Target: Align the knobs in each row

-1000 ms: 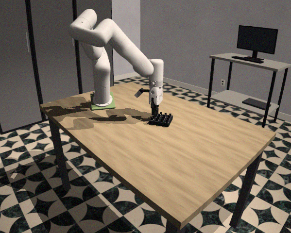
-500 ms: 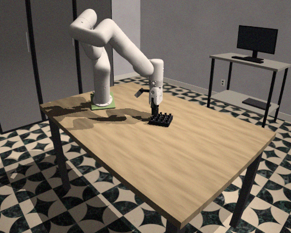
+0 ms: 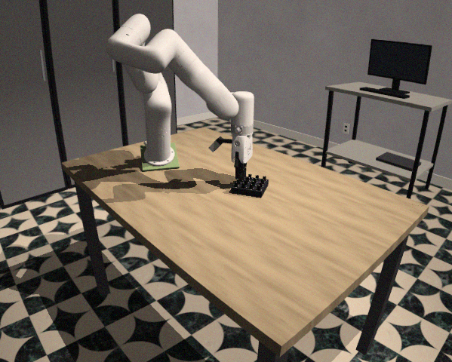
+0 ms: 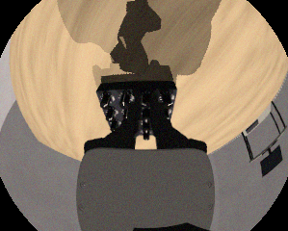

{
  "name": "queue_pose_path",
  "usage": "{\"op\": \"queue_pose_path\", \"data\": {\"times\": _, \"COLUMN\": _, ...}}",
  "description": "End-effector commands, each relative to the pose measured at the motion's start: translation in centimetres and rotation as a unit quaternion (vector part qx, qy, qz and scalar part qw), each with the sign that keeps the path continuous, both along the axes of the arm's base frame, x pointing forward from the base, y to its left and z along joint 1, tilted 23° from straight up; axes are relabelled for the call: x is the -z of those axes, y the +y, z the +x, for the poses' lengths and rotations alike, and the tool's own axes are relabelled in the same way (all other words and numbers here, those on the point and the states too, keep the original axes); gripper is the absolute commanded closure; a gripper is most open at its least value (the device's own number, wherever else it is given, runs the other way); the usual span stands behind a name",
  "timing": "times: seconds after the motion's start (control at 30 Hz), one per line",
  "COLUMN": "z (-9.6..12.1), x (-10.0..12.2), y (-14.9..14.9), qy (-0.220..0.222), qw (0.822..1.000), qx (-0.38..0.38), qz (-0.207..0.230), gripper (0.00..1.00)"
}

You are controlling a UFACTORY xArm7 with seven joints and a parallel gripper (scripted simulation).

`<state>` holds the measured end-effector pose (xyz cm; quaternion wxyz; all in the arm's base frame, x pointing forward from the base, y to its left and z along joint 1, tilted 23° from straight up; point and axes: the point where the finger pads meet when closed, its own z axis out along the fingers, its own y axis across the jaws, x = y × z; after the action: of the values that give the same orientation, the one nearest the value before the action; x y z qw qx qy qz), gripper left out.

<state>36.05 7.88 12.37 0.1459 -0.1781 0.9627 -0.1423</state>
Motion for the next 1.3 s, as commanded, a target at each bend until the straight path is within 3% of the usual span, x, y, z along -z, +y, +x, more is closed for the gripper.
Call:
{"op": "queue_pose_path", "data": {"times": 0.0, "z": 0.07, "x": -0.09, "y": 0.07, "qy": 0.000, "qw": 1.000, "qx": -0.007, "qz": -0.002, "gripper": 0.92}}
{"op": "queue_pose_path", "data": {"times": 0.73, "z": 0.07, "x": -0.09, "y": 0.07, "qy": 0.023, "qw": 0.994, "qx": -0.099, "qz": -0.035, "gripper": 0.92}}
{"op": "queue_pose_path", "data": {"times": 1.27, "z": 0.07, "x": -0.09, "y": 0.07, "qy": 0.058, "qw": 0.964, "qx": -0.246, "qz": -0.088, "gripper": 0.92}}
